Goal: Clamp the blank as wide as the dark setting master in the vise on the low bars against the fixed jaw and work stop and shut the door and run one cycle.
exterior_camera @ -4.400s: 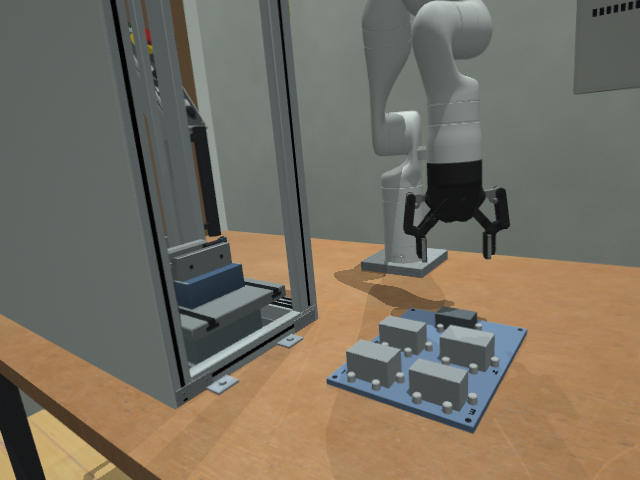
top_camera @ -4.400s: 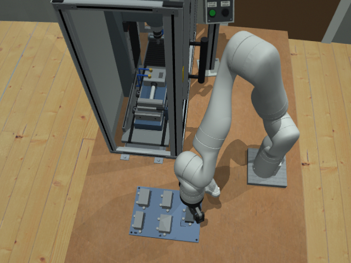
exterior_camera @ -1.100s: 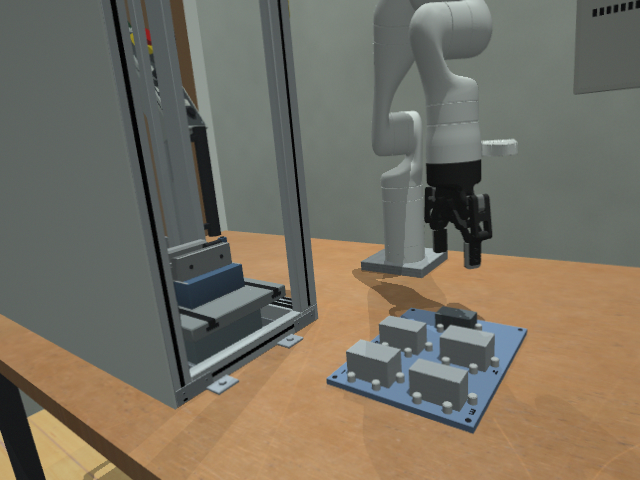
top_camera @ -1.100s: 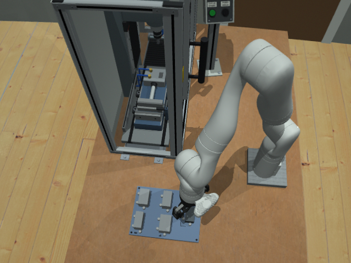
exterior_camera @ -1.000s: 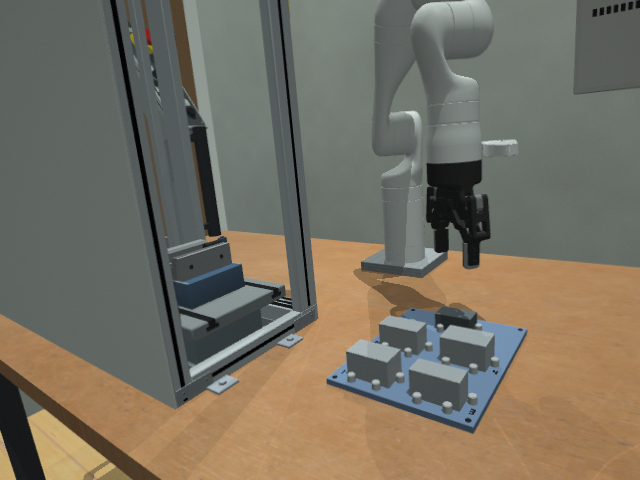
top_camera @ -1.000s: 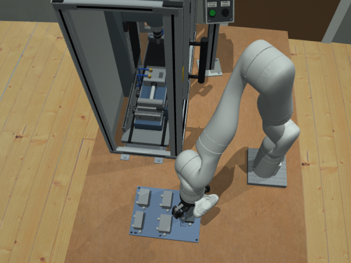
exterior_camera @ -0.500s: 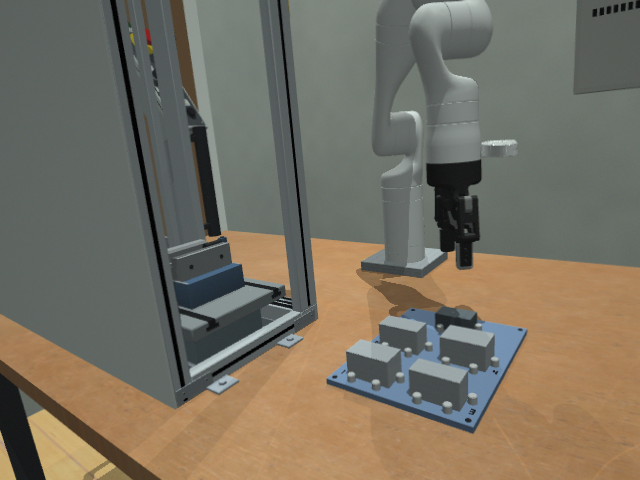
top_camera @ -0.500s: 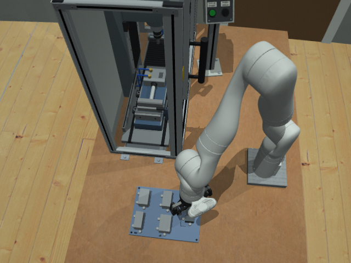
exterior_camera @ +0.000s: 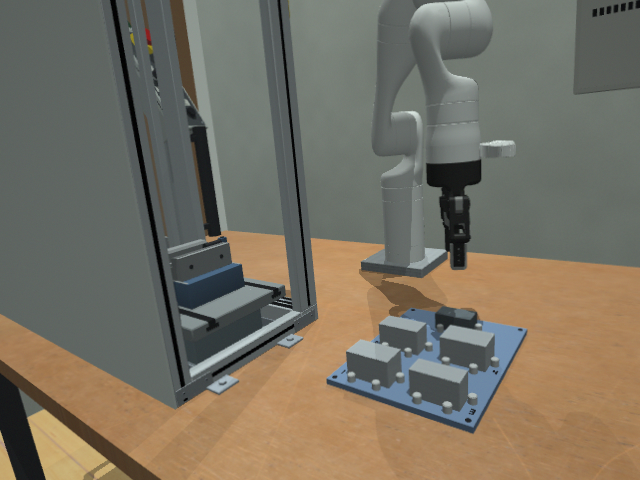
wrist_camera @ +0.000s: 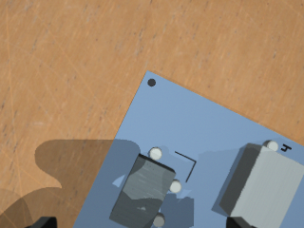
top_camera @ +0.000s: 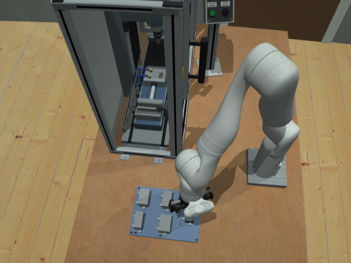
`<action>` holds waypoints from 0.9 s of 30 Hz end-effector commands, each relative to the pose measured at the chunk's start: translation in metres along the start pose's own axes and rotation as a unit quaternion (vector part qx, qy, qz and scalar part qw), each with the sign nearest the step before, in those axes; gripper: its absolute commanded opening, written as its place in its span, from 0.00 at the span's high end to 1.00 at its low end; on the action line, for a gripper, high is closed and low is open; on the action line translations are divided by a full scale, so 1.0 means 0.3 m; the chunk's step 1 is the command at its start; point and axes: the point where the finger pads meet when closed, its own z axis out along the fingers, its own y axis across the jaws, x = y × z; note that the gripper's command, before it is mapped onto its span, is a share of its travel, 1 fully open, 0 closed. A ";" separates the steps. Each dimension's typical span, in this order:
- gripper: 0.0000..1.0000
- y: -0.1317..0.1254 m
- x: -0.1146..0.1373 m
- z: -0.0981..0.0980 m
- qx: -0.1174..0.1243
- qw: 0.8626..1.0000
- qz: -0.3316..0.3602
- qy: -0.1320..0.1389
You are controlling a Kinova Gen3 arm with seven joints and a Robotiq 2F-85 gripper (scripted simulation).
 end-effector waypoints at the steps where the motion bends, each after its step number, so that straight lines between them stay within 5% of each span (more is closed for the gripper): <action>1: 0.00 0.001 0.000 -0.001 -0.002 0.999 0.040 -0.003; 11: 0.00 0.001 0.000 -0.001 -0.002 0.999 0.040 -0.003; 16: 0.00 0.001 0.000 -0.001 -0.002 0.988 0.155 -0.003; 27: 0.00 0.001 0.000 -0.001 -0.002 0.988 0.155 -0.003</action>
